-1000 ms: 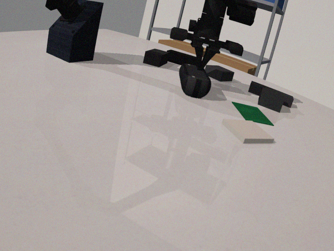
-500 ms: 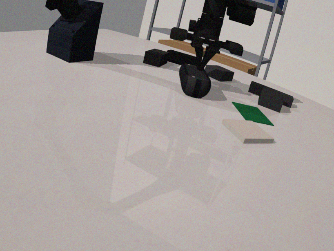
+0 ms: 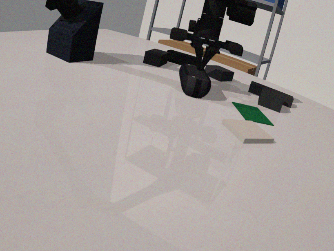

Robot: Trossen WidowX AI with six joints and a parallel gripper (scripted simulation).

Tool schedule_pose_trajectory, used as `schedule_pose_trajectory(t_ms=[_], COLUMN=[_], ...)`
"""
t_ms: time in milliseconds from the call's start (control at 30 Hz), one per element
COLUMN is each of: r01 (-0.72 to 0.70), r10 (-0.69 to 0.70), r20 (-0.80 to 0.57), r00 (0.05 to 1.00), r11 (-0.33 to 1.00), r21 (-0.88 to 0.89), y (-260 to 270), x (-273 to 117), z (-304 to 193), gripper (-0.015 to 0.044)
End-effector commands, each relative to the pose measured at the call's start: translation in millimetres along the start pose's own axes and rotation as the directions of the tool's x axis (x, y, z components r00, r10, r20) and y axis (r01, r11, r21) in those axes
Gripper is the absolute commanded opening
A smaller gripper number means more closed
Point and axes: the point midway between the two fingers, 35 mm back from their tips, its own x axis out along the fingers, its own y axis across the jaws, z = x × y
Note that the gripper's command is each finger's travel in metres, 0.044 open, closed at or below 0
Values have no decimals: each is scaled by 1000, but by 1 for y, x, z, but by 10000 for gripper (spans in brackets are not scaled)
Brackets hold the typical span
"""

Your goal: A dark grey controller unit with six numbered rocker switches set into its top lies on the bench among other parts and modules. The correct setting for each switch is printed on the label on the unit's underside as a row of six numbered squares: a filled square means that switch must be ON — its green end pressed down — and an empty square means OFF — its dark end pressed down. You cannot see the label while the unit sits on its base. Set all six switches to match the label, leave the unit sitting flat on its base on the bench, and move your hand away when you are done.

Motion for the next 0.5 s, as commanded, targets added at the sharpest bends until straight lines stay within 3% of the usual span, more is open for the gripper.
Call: schedule_pose_trajectory(t_ms=[0, 467], r01=[-7, -7], r10=[7, 7], r20=[-3, -3], r00=[1000, 1000], r11=[1000, 1000], r21=[-6, -6], y=[2, 2], x=[3, 5], z=[0, 0], gripper=[0, 0])
